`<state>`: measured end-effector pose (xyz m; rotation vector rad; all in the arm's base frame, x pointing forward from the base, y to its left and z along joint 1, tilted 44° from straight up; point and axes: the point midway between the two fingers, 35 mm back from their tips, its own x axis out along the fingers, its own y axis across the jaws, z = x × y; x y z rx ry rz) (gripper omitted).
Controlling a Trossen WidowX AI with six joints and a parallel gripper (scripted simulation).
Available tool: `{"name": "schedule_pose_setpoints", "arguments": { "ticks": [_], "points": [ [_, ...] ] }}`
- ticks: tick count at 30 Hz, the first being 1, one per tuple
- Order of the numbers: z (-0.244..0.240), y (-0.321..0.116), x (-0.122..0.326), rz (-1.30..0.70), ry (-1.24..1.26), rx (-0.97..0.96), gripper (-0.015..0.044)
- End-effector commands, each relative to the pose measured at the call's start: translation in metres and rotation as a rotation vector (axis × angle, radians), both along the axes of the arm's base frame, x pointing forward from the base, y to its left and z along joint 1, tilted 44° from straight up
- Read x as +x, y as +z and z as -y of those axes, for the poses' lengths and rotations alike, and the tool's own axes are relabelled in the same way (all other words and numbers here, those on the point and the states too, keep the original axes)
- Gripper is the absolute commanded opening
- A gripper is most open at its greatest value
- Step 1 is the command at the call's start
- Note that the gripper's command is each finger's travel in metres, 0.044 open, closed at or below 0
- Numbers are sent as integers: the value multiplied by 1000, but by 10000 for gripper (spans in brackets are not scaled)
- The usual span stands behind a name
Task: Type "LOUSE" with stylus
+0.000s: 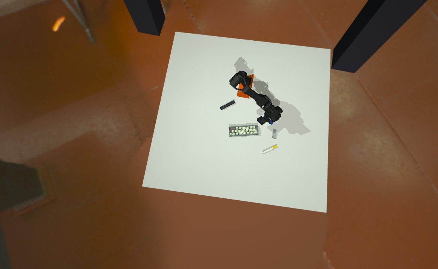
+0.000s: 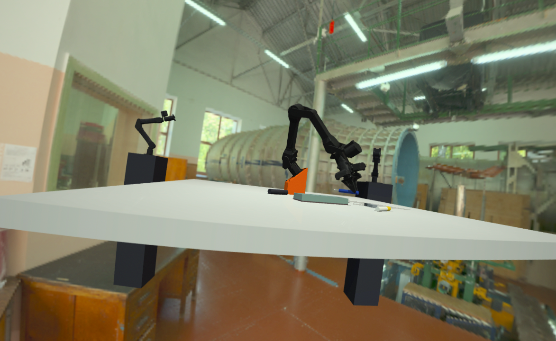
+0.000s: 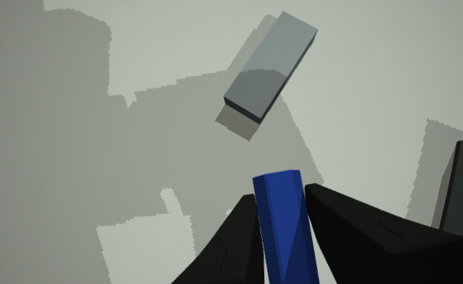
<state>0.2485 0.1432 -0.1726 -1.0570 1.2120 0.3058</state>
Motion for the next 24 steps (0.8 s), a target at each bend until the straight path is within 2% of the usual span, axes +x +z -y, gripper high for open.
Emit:
{"name": "schedule_pose_setpoints", "arguments": {
  "ticks": [1,9,24],
  "points": [
    [-3,5,1,4,-6,0,0],
    [5,5,2,110,-171,-12,0],
    [15,18,6,423,-501,-1,0]
  ]
}}
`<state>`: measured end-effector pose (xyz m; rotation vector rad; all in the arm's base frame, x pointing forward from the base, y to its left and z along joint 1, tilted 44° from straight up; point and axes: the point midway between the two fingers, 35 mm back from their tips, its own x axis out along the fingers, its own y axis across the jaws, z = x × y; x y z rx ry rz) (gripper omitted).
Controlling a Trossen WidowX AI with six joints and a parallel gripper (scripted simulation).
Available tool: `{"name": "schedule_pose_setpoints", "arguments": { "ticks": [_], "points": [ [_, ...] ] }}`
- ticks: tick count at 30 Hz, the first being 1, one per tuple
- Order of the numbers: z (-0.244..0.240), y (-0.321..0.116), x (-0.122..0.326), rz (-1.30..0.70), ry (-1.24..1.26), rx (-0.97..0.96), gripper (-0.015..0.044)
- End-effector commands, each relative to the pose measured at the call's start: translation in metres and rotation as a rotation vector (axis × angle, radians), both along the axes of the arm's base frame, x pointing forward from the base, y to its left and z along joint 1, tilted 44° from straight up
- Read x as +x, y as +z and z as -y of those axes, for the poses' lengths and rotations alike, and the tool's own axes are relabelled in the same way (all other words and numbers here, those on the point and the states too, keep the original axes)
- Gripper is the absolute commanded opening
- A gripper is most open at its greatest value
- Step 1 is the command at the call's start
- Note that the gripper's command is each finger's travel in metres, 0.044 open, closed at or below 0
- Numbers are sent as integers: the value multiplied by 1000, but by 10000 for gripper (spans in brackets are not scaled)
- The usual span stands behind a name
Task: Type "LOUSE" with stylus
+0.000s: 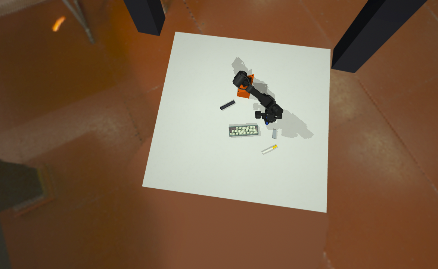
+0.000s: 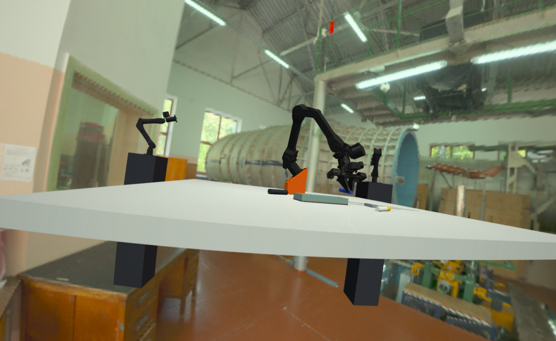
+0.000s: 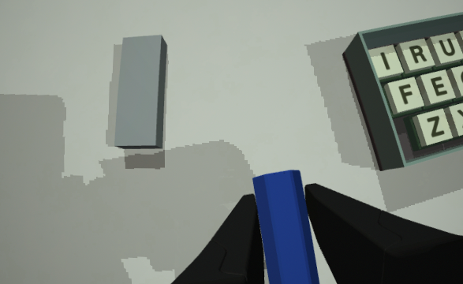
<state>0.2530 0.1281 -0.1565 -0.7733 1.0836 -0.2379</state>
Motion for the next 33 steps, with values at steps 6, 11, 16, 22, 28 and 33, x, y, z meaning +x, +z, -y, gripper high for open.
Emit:
{"name": "schedule_pose_setpoints", "arguments": {
  "ticks": [6,11,16,22,28,33],
  "points": [
    [1,8,4,170,-121,12,0],
    [3,6,4,170,-121,12,0],
    [7,1,4,170,-121,12,0],
    [14,-6,5,170,-121,12,0],
    [20,-14,5,170,-121,12,0],
    [26,-19,5,171,-121,11,0]
  ]
}}
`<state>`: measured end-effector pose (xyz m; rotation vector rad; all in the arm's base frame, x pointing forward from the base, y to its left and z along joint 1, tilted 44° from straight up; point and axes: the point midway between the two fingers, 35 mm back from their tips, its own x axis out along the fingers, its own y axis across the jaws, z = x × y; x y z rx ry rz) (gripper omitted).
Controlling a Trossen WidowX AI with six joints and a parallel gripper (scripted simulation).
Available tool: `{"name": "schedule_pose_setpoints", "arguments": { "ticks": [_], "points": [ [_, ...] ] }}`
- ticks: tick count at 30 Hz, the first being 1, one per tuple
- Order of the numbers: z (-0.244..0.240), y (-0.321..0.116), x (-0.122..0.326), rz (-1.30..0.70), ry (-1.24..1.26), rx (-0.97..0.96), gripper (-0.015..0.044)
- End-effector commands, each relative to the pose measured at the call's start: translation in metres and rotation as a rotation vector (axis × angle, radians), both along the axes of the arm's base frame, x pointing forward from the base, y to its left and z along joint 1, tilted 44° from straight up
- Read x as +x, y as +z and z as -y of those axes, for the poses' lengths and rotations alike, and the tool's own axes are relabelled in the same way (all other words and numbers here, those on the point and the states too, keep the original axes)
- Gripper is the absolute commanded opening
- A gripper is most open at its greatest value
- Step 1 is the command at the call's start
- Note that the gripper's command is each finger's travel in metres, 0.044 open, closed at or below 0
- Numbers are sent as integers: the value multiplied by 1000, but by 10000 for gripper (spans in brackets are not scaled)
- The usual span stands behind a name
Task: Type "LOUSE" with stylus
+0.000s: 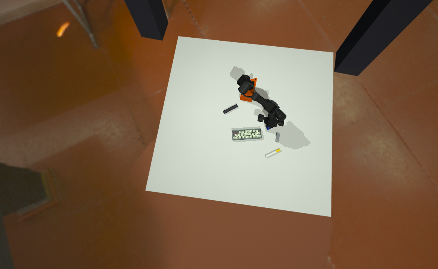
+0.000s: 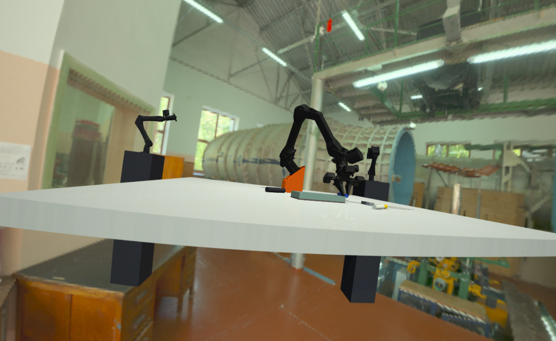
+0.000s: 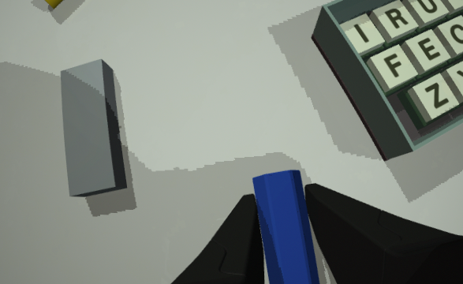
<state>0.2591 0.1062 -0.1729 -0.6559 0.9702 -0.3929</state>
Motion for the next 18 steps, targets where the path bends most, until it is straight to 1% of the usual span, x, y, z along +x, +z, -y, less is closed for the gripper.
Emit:
{"name": "schedule_pose_setpoints", "arguments": {
  "ticks": [1,12,17,18],
  "points": [
    [5,-4,-1,-2,3,-9,0],
    [14,-12,-1,-2,3,-10,0],
    [13,-11,-1,-2,-1,-4,131],
    [13,-11,-1,-2,-1,-4,150]
  ]
}}
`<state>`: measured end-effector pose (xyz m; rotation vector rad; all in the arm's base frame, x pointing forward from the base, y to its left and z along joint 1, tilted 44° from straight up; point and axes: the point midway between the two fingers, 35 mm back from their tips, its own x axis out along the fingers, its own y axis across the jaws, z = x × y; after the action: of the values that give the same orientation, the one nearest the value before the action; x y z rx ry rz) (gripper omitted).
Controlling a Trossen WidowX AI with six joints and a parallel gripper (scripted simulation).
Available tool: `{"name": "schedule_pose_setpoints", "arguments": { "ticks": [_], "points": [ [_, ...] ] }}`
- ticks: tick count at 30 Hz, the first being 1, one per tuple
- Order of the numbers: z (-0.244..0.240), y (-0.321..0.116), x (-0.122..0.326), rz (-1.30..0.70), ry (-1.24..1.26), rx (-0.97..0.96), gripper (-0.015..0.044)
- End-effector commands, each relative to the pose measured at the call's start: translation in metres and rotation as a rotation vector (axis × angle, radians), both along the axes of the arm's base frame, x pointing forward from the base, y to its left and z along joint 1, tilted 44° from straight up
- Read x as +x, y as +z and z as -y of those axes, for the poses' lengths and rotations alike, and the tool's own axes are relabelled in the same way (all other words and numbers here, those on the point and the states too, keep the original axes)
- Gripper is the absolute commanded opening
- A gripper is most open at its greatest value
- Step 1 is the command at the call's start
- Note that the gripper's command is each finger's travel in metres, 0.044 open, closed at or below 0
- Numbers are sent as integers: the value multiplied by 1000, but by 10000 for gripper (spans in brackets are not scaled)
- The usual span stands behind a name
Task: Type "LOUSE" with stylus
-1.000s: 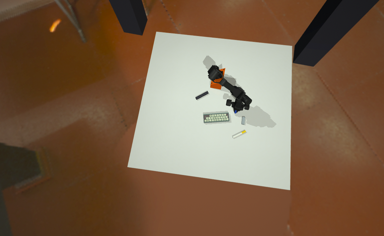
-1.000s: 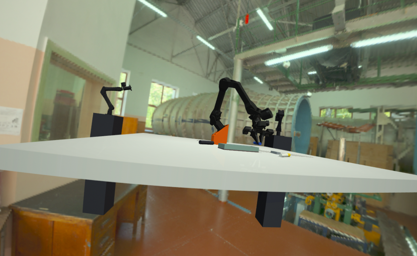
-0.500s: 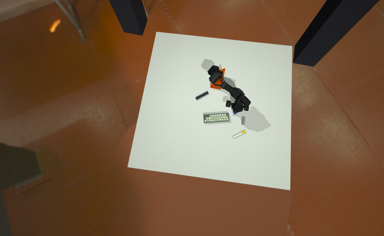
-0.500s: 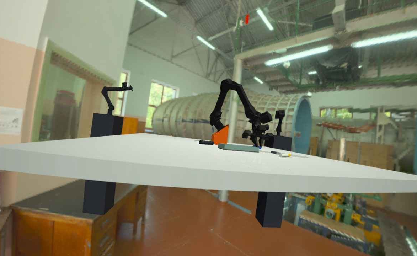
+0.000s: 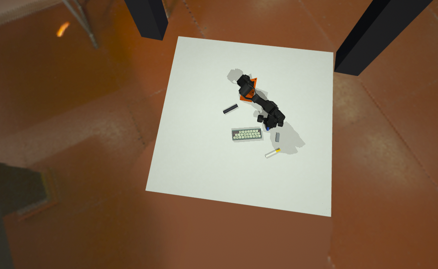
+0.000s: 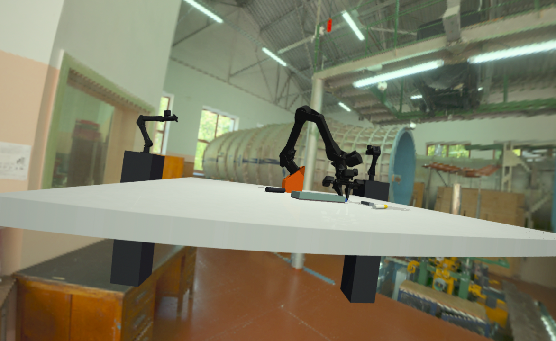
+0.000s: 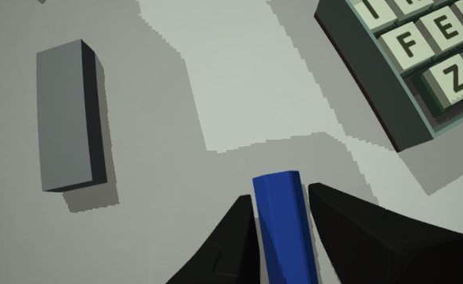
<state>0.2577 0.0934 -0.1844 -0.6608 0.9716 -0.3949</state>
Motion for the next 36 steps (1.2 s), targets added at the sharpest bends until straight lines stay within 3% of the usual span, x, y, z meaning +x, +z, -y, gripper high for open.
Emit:
{"name": "schedule_pose_setpoints", "arguments": {
  "ticks": [1,11,16,24,31,36],
  "points": [
    [0,0,0,1,0,1,150],
    [-39,42,-1,-1,3,-1,150],
    [-41,40,0,-2,7,2,150],
    [-37,19,-5,-398,-295,7,150],
    [-37,39,-17,-734,-665,17,150],
    [-38,42,-18,-764,-704,17,150]
  ]
}}
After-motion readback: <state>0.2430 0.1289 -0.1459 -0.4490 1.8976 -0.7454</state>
